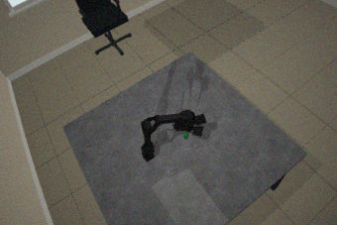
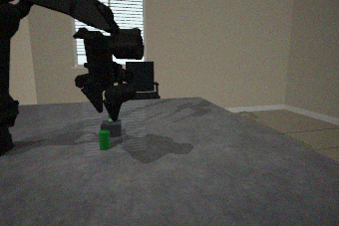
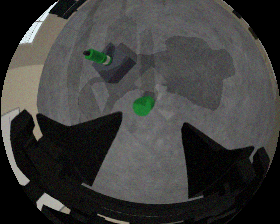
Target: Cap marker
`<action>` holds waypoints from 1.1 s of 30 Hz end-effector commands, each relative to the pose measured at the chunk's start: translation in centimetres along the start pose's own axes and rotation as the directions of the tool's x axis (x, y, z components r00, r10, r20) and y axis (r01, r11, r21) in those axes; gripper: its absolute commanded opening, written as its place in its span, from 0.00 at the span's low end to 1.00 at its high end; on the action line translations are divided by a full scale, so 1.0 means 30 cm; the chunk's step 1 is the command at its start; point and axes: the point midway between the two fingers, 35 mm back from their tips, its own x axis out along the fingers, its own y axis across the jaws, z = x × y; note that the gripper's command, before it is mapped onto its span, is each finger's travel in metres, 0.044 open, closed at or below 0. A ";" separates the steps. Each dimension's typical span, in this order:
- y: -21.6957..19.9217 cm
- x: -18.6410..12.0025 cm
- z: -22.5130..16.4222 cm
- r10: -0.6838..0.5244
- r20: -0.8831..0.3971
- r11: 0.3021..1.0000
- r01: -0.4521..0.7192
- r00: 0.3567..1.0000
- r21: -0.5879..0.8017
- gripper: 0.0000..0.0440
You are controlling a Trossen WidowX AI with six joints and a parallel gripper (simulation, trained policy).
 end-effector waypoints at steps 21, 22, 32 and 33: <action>0.029 0.110 0.002 0.013 -0.168 0.992 -0.034 0.986 -0.125 0.68; 0.031 0.115 0.001 0.013 -0.174 0.991 -0.036 0.985 -0.131 0.68; 0.047 0.187 -0.010 0.027 -0.226 0.980 -0.071 0.974 -0.187 0.64; 0.048 0.196 -0.012 0.029 -0.231 0.978 -0.075 0.973 -0.193 0.64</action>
